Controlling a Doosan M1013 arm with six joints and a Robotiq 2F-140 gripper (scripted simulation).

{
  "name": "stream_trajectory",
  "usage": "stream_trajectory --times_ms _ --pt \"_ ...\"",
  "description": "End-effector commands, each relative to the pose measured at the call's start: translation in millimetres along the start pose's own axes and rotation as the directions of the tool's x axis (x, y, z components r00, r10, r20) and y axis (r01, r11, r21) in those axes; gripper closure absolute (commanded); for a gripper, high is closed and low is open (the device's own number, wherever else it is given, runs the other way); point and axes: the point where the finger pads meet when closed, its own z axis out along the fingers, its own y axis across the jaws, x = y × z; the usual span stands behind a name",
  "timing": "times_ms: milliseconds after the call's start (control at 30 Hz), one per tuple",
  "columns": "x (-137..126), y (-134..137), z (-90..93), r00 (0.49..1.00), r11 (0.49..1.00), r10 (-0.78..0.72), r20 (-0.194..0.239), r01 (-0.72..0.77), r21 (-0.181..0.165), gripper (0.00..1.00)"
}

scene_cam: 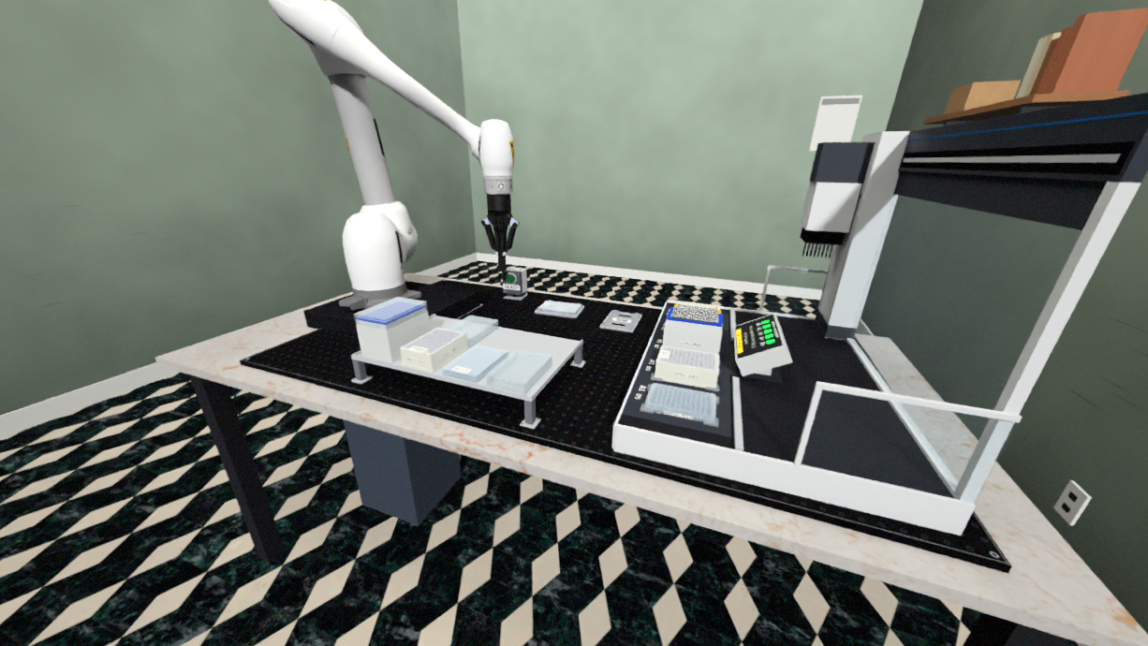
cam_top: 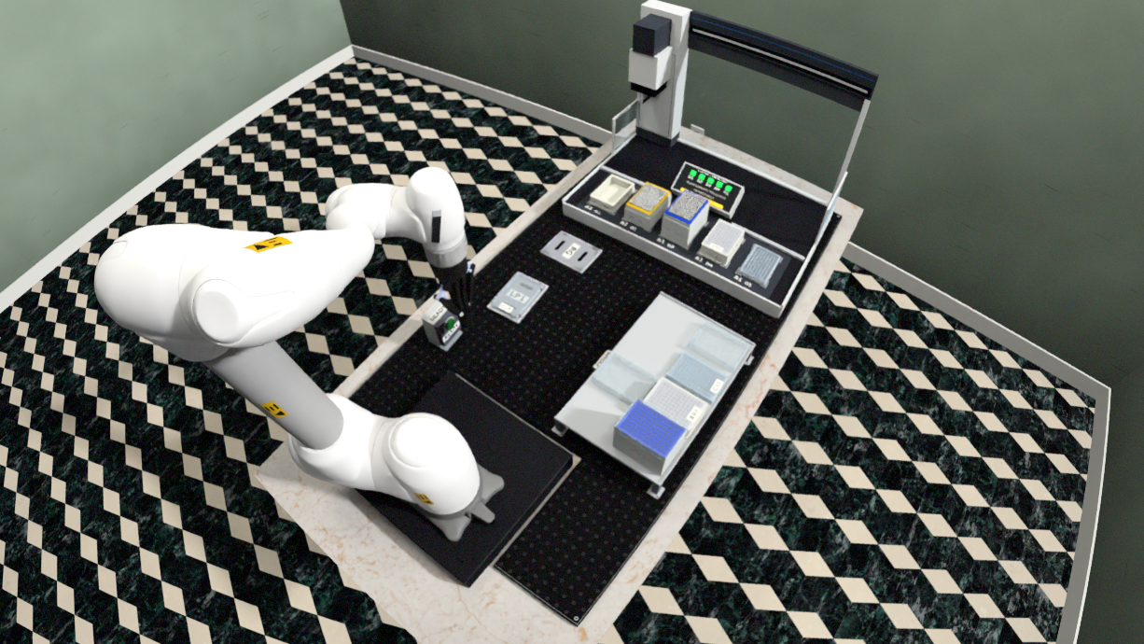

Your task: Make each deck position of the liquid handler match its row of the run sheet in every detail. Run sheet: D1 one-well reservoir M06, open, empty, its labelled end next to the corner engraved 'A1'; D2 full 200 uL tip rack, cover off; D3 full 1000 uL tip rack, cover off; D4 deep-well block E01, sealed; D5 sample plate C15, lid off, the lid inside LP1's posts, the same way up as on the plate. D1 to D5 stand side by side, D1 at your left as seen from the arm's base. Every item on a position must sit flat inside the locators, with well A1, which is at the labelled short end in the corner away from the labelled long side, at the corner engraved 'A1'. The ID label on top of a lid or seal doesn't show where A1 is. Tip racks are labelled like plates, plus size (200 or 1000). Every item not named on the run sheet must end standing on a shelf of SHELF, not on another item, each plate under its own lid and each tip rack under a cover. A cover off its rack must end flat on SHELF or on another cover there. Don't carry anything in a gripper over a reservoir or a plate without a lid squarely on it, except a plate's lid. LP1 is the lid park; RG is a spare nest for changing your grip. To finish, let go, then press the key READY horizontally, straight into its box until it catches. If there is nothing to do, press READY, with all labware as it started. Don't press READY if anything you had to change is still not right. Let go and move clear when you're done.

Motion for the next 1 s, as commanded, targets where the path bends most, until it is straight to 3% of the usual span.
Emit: stream_trajectory --times_ms 0,967 --pt "0.3 0.4 4.6 1.000 1.000 0.000 -0.001 0.000 -0.001 0.90" --pt "0.3 0.4 46.2 1.000 1.000 0.000 -0.001 0.000 -0.001 0.90"
